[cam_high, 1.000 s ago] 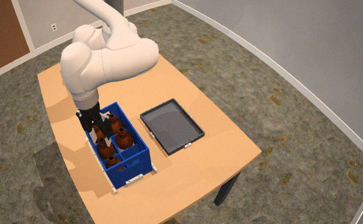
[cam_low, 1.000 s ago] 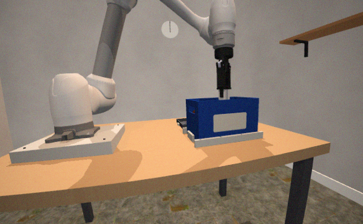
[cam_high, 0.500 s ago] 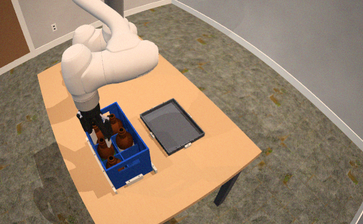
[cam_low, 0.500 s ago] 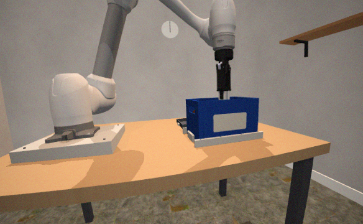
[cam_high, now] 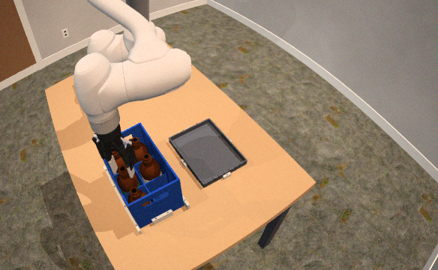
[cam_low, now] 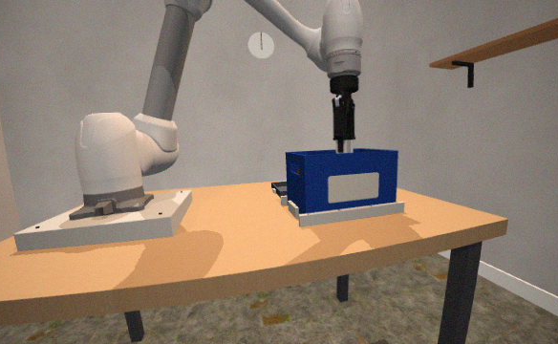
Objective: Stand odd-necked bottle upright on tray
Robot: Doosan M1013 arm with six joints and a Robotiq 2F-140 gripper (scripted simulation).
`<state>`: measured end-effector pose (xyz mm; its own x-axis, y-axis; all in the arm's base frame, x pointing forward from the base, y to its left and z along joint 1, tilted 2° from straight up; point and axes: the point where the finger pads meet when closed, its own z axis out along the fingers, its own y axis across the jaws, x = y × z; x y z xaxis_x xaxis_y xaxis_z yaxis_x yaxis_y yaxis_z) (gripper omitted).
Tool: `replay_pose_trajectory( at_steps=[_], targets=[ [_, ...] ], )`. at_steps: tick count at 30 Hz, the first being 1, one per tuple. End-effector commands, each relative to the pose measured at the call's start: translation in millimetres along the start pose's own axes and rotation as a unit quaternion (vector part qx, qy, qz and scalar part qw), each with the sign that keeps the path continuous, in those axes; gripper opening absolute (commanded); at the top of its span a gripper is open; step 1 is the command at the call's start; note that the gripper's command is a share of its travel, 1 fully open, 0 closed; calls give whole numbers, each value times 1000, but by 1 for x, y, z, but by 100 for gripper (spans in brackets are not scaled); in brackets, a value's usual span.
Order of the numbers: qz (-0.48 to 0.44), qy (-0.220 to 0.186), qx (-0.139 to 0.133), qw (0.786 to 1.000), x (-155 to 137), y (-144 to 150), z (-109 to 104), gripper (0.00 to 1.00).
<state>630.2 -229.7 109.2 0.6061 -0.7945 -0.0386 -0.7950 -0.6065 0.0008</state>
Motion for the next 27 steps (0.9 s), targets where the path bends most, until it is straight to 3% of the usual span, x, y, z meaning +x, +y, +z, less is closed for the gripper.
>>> replay_pose_trajectory(
  at_steps=[1, 23, 24, 27],
  targets=[
    [0, 0, 0, 1000, 0, 0, 0, 38],
    [0, 0, 0, 1000, 0, 0, 0, 38],
    [0, 0, 0, 1000, 0, 0, 0, 0],
    [0, 0, 0, 1000, 0, 0, 0, 0]
  ],
)
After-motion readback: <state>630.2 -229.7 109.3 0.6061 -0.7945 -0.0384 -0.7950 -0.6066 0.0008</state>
